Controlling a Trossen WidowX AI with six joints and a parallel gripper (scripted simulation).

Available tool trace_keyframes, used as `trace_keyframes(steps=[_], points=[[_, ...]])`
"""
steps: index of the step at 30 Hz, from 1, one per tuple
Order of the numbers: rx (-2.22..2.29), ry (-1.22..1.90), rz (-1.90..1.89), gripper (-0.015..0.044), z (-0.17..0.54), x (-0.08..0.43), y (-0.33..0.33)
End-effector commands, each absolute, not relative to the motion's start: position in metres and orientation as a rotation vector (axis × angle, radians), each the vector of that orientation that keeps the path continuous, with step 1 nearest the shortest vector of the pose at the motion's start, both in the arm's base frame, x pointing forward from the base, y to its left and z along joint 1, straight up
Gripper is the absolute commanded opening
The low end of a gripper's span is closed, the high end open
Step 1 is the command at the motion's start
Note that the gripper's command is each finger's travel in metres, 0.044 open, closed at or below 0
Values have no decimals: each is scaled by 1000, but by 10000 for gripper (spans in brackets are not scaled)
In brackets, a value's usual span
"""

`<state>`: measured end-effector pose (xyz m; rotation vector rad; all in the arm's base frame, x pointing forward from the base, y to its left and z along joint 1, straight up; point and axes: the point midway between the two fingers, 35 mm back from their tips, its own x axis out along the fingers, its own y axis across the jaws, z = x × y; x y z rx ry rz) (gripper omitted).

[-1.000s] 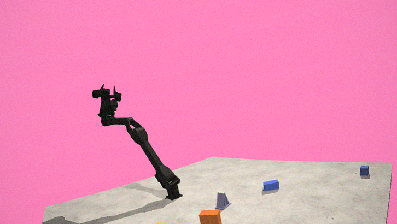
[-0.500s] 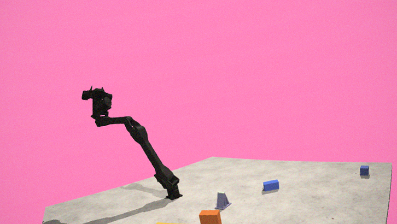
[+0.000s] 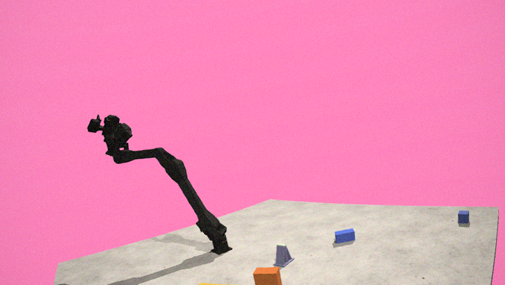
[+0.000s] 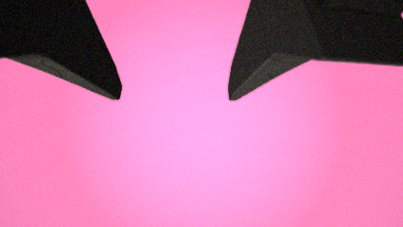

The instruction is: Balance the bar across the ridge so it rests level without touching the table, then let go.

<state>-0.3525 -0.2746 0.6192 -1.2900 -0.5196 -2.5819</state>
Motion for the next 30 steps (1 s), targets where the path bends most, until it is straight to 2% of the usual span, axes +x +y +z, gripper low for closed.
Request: trace_keyframes(steps=[1, 15, 30], points=[[-1168, -561, -2512, 315, 614, -339, -304], [-783, -631, -2317, 315, 585, -283, -398], [-276, -695, -2057, 315, 533, -194, -487]])
